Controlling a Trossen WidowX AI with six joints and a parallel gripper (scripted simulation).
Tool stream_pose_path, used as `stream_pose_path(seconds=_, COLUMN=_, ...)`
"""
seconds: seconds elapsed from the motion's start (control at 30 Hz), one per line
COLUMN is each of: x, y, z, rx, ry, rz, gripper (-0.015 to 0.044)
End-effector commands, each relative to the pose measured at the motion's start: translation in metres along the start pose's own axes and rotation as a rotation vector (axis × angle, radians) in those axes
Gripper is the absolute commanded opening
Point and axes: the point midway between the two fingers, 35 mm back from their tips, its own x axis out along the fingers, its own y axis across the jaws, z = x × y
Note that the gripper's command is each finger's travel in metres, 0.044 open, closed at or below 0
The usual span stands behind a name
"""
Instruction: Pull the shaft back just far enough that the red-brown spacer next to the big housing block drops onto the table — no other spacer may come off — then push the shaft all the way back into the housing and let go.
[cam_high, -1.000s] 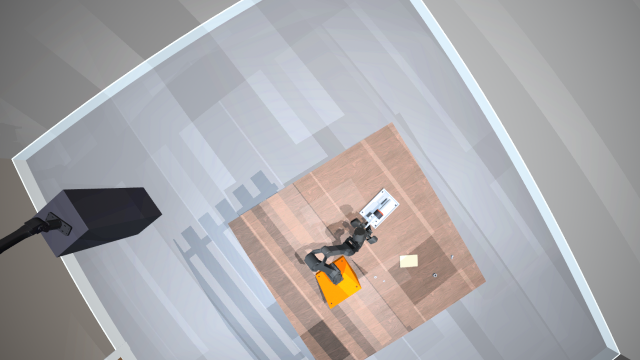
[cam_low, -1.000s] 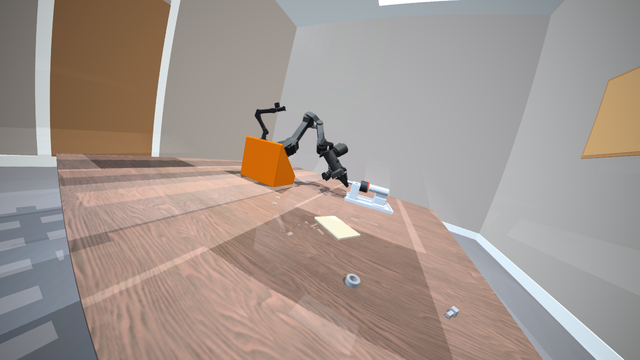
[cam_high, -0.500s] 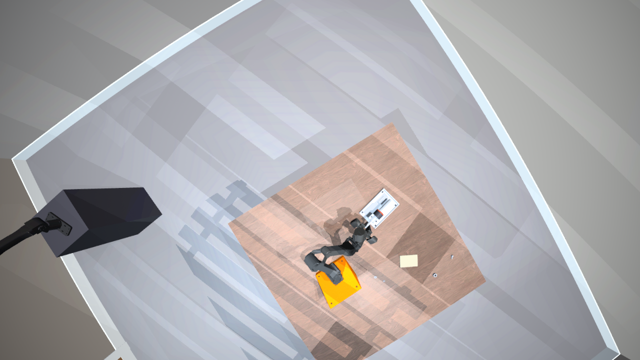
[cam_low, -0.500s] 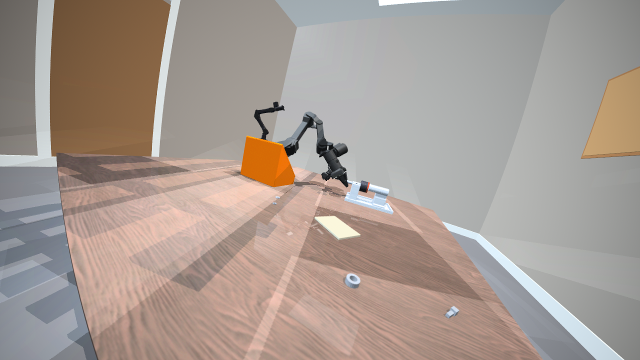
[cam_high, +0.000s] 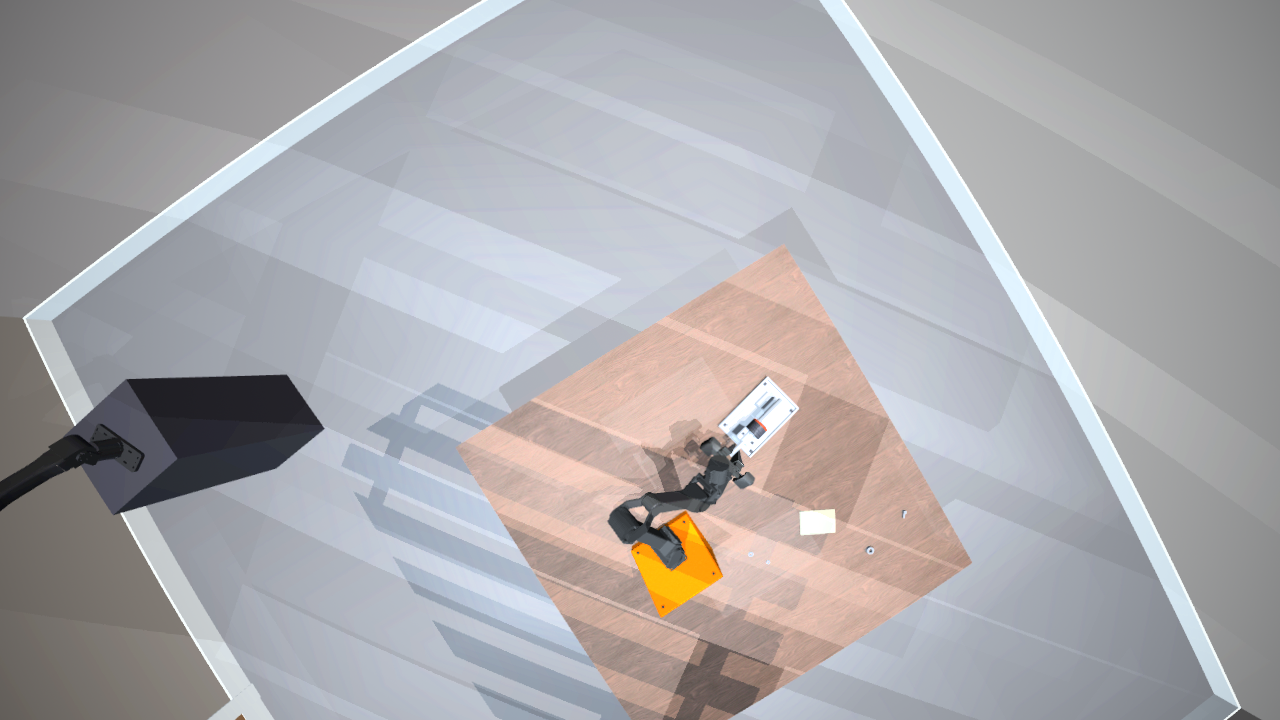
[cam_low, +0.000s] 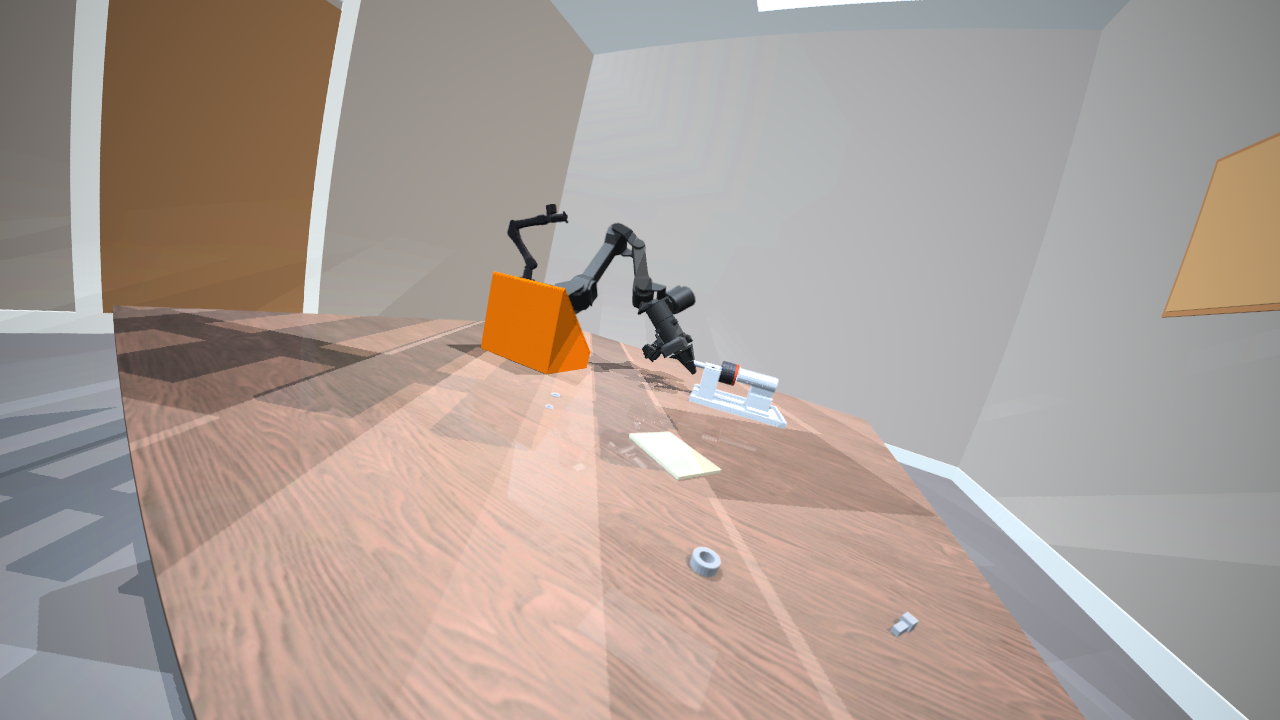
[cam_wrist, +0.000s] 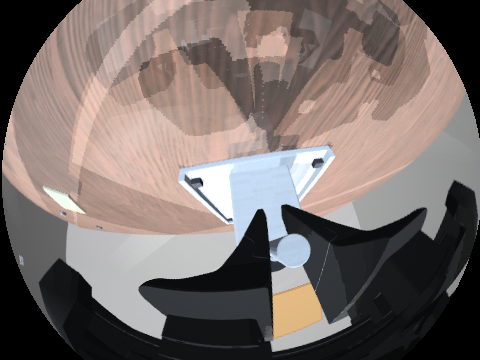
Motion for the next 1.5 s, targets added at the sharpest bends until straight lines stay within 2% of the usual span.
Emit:
stream_pose_path(seconds=0.0, x=-0.0007, y=0.0003, z=0.0016, rx=0.006, ry=-0.003, rz=0.000, gripper=0.0000)
stream_pose_path(seconds=1.47, x=-0.0035, y=0.0003, z=0.0044, rx=0.006, ry=-0.003, rz=0.000, gripper=0.0000)
